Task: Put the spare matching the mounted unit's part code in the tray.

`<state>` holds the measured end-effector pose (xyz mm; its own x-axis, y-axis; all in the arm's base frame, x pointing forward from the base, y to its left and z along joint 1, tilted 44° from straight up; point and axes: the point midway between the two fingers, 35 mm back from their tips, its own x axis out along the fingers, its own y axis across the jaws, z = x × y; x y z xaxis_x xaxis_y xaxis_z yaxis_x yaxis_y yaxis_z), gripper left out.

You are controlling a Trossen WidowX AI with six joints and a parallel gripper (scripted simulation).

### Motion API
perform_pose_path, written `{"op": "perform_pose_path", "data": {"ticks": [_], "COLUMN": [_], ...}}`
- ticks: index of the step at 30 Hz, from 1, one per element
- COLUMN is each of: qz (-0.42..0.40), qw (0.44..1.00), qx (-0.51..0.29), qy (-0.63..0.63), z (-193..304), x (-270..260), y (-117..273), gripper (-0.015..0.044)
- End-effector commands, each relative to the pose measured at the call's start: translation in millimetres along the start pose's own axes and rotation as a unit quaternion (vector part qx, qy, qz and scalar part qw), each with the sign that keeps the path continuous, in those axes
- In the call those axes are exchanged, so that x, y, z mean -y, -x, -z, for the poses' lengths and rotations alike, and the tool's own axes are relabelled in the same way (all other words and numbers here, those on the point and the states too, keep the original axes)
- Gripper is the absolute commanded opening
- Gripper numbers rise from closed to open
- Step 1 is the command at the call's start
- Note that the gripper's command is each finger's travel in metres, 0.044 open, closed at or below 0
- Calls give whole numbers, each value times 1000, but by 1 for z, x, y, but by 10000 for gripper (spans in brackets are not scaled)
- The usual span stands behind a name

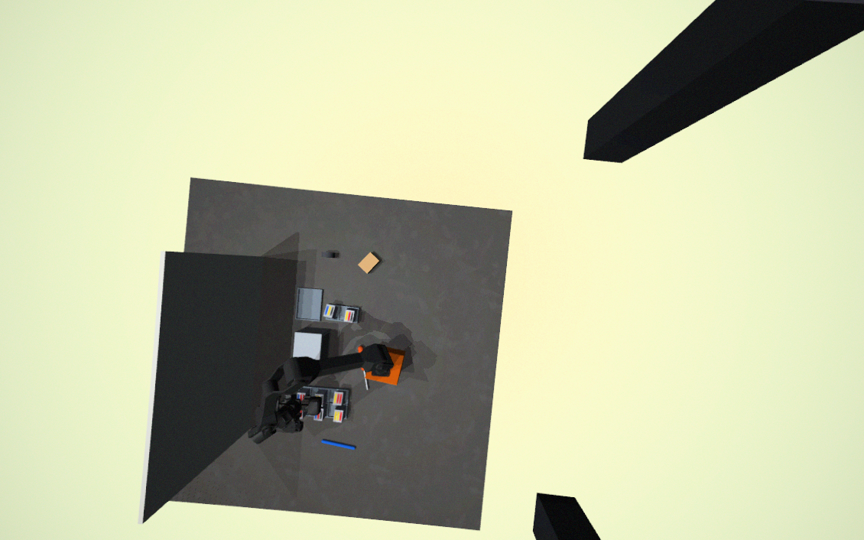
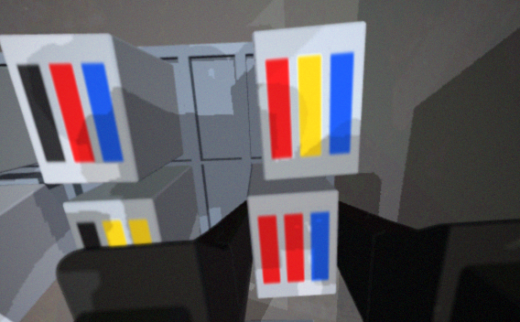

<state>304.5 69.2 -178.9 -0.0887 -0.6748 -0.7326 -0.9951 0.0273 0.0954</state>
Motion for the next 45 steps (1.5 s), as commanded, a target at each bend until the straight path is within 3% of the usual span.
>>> {"op": "perform_pose_path", "data": {"ticks": [1, 8, 17, 25, 39, 45], "qz": [0, 0, 1, 7, 1, 1], "qw": [1000, 1000, 1000, 1000, 1000, 1000], "qx": [0, 0, 0, 2, 2, 5], "qy": [0, 0, 2, 5, 3, 4], "z": [0, 0, -1, -3, -7, 5], "x": [0, 1, 0, 2, -3, 2], "y": [0, 6, 78, 81, 150, 155], "gripper": [0, 0, 0, 0, 0, 0]}}
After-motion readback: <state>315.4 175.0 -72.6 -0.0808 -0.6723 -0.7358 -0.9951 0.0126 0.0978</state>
